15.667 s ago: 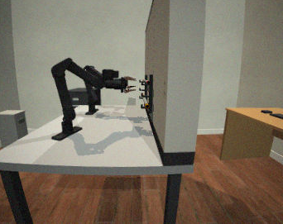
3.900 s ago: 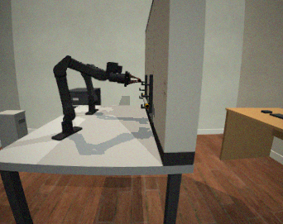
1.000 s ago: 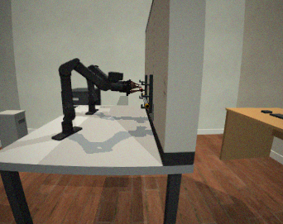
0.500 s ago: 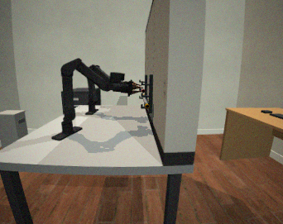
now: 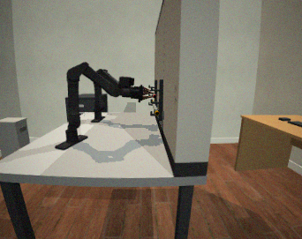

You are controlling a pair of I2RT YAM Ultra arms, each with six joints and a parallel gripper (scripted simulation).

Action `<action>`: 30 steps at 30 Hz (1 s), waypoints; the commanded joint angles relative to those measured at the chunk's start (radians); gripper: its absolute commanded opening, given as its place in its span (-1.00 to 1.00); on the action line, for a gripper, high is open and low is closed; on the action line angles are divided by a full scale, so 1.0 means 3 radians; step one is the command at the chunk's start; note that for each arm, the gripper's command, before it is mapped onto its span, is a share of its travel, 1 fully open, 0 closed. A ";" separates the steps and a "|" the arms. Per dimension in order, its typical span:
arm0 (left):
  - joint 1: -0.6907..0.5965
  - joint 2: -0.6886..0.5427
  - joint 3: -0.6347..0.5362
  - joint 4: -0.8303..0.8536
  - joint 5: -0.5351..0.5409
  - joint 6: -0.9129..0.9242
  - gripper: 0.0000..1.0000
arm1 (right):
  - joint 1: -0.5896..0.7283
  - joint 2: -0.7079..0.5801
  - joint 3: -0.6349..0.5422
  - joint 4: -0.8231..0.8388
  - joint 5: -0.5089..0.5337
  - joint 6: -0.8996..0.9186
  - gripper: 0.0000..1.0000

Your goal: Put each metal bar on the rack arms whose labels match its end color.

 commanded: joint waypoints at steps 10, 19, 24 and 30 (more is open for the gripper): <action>0.0054 0.0111 0.0110 0.0311 0.0021 0.0070 -1.00 | -0.0050 0.0087 0.0113 0.0268 -0.0033 -0.0093 -1.00; 0.0053 0.0285 -0.0106 0.0691 0.0020 0.0067 -1.00 | -0.0051 0.0246 -0.0085 0.0613 -0.0034 -0.0088 -1.00; 0.0054 0.0329 -0.0140 0.0775 0.0023 0.0072 -1.00 | -0.0051 0.0286 -0.0118 0.0683 -0.0034 -0.0092 -1.00; 0.0055 0.0356 -0.0161 0.0826 0.0024 0.0073 -1.00 | -0.0052 0.0310 -0.0139 0.0731 -0.0036 -0.0094 -1.00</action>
